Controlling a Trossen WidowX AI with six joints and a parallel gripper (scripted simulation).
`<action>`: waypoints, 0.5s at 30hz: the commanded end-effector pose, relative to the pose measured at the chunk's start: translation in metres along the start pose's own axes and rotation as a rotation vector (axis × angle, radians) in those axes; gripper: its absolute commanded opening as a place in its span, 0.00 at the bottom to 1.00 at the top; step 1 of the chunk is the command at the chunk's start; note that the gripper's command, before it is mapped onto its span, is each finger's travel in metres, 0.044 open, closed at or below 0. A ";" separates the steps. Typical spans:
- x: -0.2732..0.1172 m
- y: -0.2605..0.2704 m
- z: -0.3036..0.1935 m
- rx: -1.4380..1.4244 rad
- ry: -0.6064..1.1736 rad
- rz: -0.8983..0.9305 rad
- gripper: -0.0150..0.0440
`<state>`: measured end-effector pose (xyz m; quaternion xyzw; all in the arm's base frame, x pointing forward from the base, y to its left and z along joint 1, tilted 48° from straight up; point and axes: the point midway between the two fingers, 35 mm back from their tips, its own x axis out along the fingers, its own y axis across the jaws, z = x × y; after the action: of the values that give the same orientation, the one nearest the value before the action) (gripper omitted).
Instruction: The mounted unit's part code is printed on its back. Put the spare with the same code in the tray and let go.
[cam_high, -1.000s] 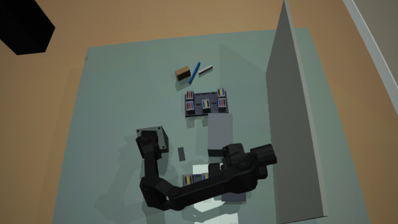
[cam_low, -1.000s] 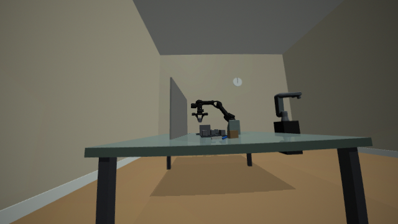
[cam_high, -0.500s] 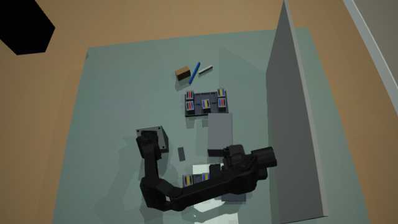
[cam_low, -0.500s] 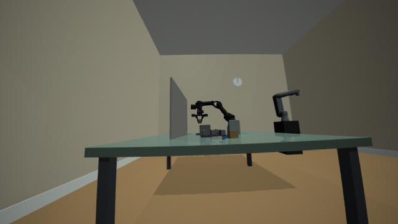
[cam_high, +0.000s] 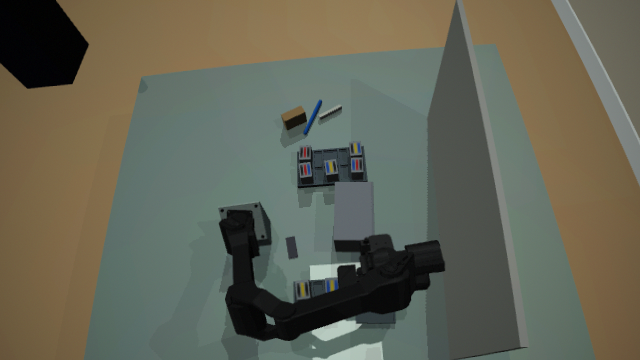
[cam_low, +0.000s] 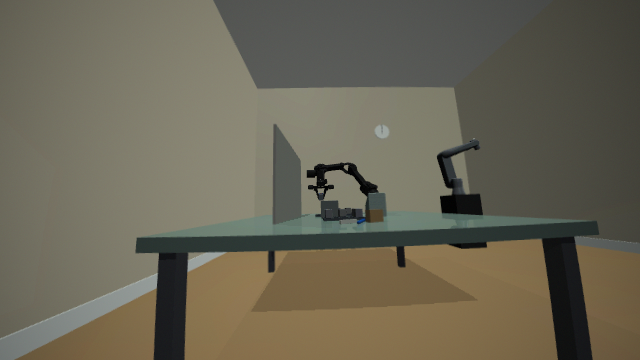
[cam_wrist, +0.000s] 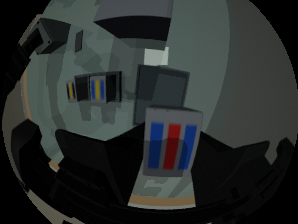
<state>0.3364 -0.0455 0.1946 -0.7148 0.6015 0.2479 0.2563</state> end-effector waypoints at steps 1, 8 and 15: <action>0.004 0.000 0.001 -0.004 -0.005 -0.001 0.25; 0.010 0.000 0.001 -0.004 -0.007 0.000 0.25; 0.016 0.000 0.001 -0.004 -0.008 0.001 0.25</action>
<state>0.3392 -0.0550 0.1858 -0.7138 0.6019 0.2491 0.2570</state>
